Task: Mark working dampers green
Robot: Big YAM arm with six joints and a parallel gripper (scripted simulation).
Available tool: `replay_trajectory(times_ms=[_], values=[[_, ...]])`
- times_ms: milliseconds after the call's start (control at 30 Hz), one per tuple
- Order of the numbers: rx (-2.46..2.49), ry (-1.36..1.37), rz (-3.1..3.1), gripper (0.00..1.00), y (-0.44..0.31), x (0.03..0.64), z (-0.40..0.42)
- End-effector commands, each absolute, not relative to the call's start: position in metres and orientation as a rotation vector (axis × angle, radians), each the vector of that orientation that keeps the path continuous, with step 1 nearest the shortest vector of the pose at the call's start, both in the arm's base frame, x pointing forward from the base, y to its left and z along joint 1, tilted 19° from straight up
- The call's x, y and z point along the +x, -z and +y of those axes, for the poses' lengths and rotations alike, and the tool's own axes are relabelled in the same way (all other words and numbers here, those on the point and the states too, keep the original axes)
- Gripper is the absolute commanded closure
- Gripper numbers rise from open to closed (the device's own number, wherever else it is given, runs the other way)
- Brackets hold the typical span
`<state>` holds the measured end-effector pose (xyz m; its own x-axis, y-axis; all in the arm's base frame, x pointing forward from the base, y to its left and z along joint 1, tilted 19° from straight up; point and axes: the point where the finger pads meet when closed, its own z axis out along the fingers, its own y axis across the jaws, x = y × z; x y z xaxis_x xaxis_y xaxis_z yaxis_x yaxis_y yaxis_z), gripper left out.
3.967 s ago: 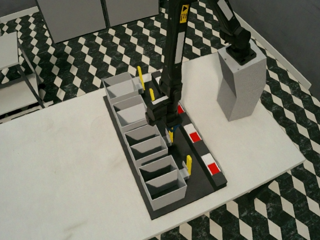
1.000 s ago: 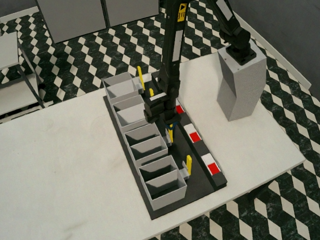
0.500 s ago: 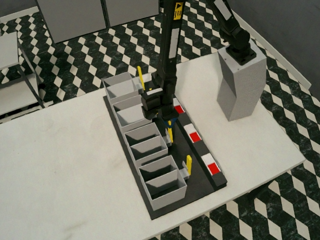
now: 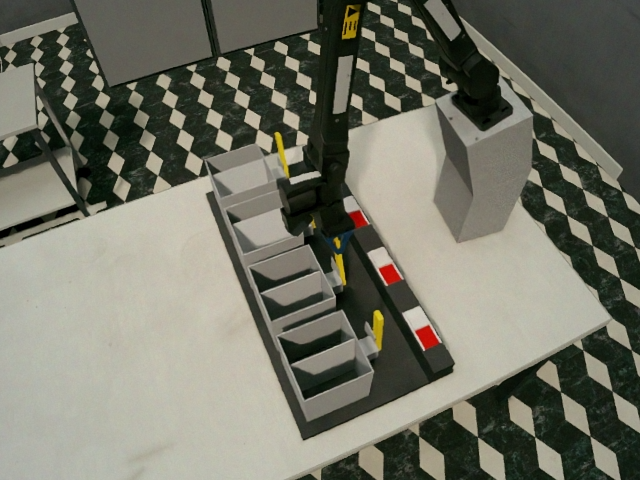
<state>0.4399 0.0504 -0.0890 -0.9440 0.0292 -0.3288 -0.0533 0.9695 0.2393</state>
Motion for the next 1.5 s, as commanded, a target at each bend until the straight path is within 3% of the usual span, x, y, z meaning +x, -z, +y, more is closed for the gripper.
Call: replay_trajectory(times_ms=[0,767,1100,1467], values=[[-0.02,-0.358,2.775,0.83,0.0945,0.4439,0.0454],[-0.017,-0.366,2.775,0.83,0.0944,0.444,0.0467],[-0.021,-0.366,2.779,0.68,0.0948,0.443,0.048],[-0.021,-0.366,2.779,0.64,0.0948,0.443,0.048]])
